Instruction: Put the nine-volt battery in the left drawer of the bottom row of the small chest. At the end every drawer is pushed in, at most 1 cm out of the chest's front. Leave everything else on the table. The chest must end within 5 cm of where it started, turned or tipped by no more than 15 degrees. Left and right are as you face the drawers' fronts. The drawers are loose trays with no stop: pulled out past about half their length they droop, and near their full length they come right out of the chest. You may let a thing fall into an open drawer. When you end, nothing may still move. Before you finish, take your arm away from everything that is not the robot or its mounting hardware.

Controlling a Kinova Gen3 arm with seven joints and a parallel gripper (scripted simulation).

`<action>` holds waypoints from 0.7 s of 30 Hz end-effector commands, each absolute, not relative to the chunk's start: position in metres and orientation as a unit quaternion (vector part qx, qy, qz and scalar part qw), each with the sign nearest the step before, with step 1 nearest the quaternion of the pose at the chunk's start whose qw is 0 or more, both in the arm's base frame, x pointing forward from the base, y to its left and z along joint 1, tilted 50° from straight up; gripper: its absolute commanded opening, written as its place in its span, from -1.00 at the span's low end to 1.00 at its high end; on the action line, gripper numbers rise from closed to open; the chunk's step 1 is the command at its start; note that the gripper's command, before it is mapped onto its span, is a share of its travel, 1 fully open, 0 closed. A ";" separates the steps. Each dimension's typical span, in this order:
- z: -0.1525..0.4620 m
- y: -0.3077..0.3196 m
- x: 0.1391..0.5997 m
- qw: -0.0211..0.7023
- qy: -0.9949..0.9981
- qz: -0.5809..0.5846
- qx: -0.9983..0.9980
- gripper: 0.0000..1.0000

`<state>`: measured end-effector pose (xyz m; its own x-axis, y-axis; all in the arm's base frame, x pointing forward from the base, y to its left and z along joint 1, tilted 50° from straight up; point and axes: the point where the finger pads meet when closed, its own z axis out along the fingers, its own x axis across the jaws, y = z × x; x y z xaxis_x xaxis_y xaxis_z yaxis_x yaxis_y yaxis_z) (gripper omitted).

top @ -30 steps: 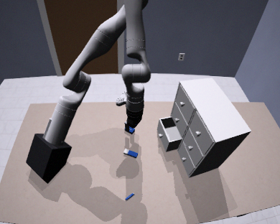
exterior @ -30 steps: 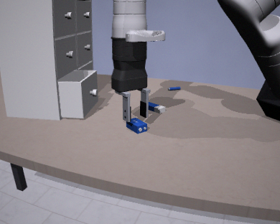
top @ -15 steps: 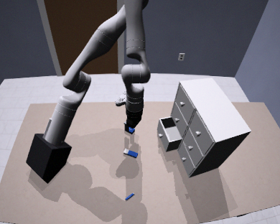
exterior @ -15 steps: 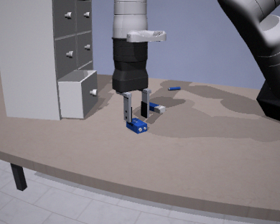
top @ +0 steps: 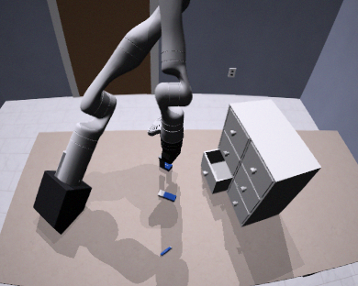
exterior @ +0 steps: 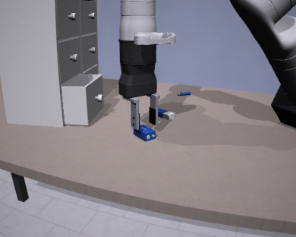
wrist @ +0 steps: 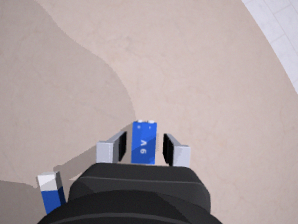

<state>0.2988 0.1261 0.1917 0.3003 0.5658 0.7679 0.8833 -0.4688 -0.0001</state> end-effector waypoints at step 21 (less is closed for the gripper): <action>0.189 0.124 0.299 0.217 -0.467 -0.363 -0.777 0.62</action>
<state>0.2986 0.1262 0.1909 0.3021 0.5640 0.7685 0.8834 -0.4687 -0.0033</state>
